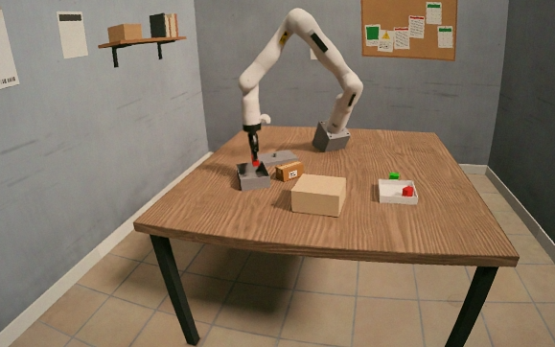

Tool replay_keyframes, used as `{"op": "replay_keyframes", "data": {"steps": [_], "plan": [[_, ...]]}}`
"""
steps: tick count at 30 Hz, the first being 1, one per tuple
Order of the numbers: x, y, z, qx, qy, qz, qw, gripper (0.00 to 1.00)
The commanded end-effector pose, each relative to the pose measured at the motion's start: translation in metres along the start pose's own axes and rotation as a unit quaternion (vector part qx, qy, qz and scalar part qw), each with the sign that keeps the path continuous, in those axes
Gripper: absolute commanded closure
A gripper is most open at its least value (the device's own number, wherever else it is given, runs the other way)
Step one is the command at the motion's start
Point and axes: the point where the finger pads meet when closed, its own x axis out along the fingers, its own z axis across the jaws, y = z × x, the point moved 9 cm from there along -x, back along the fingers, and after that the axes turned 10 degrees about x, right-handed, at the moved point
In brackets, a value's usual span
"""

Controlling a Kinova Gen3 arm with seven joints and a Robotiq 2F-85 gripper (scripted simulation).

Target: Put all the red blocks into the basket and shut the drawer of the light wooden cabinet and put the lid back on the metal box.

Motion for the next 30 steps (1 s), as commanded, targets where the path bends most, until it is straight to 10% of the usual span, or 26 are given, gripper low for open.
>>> {"op": "replay_keyframes", "data": {"steps": [1, 30], "plan": [[-0.022, -0.004, 0.000, 0.001, 0.000, -0.008, 1.000, 0.90], [-0.081, -0.006, -0.001, 0.002, 0.001, -0.013, 1.000, 0.90]]}}
